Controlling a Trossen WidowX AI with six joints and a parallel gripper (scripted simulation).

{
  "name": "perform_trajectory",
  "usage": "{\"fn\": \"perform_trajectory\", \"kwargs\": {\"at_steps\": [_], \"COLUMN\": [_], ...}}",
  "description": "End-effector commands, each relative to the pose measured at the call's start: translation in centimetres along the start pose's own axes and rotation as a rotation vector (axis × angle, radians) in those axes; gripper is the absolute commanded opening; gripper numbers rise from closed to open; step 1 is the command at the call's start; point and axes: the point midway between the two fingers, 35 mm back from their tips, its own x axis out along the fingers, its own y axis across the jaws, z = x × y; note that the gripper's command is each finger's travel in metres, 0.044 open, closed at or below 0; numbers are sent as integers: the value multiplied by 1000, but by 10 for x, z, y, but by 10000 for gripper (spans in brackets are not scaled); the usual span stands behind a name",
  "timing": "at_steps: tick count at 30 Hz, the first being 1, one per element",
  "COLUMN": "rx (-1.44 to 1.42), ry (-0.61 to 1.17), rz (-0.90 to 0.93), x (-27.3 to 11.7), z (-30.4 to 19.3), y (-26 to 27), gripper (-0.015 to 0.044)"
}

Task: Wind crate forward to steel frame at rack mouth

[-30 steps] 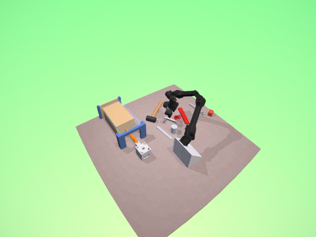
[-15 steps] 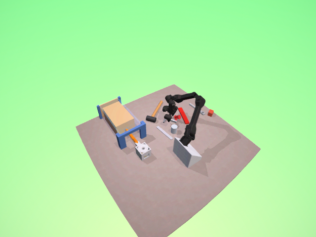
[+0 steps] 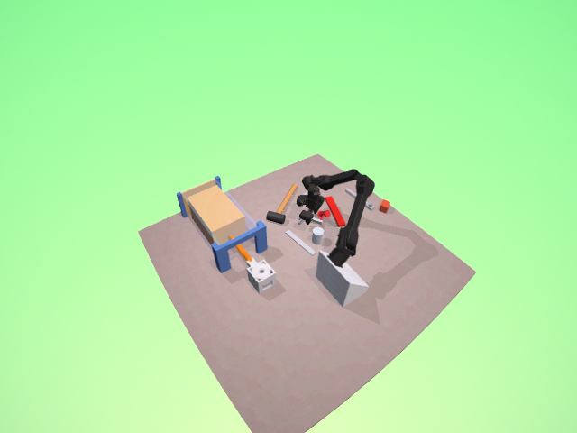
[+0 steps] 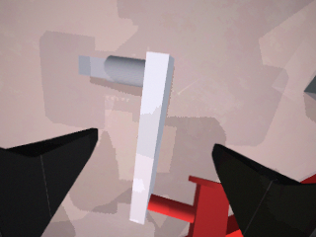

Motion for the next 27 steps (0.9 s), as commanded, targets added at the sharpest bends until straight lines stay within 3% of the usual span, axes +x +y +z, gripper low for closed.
{"fn": "perform_trajectory", "kwargs": {"at_steps": [1,6,27], "rx": [-11,-11,-3], "ry": [8,8,4], "rz": [12,12,4], "x": [7,7,4], "z": [-2,-2,-1], "y": [5,5,2], "gripper": [440,440,300]}}
